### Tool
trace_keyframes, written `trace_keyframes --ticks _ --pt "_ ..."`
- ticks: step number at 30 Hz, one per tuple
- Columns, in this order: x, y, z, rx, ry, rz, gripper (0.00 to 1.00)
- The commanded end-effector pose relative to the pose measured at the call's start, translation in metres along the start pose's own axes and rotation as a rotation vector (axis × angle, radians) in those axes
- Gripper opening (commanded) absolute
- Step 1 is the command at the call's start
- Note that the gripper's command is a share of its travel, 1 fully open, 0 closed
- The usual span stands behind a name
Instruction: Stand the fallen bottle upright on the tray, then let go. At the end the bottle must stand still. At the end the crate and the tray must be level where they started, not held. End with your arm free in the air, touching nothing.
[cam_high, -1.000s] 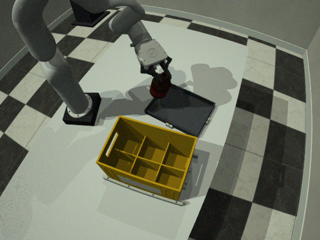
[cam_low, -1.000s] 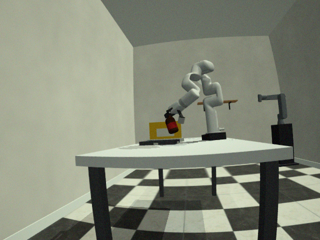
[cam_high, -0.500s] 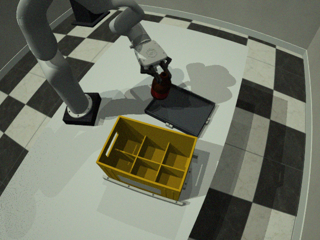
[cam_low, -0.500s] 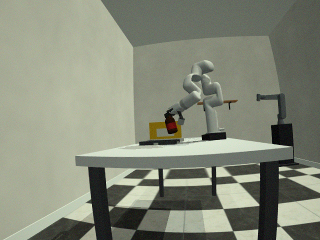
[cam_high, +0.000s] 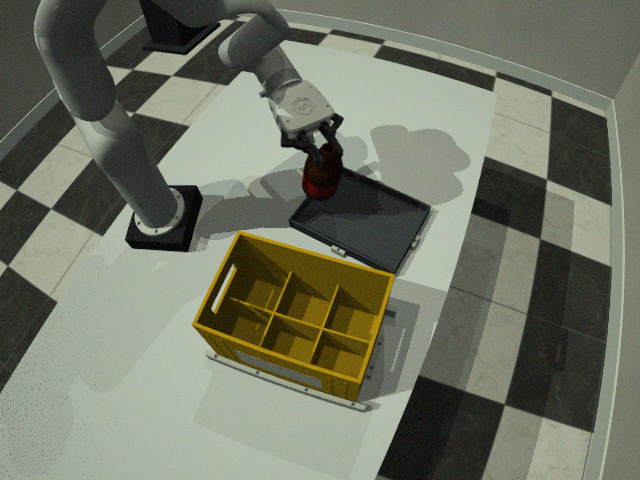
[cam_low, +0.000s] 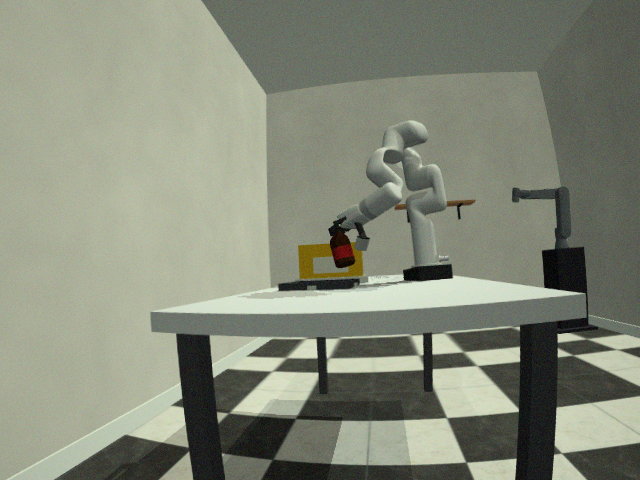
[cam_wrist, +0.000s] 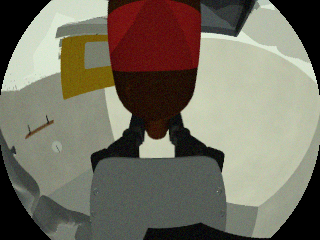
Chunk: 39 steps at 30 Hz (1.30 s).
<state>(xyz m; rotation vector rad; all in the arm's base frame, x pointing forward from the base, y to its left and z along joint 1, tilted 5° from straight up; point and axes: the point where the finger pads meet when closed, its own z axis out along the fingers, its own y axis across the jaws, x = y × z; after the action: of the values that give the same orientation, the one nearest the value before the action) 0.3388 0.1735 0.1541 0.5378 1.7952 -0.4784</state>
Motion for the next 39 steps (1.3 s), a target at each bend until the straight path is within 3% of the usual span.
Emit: trace_keyframes --ticks 1,16,39 --pt "-0.0009 0.0009 -0.0004 -0.001 0.000 0.003 0.00" --pt "-0.0007 0.0006 -0.0002 0.001 -0.021 0.002 0.00" --pt "0.0000 0.0006 -0.0011 0.001 -0.153 0.003 0.00"
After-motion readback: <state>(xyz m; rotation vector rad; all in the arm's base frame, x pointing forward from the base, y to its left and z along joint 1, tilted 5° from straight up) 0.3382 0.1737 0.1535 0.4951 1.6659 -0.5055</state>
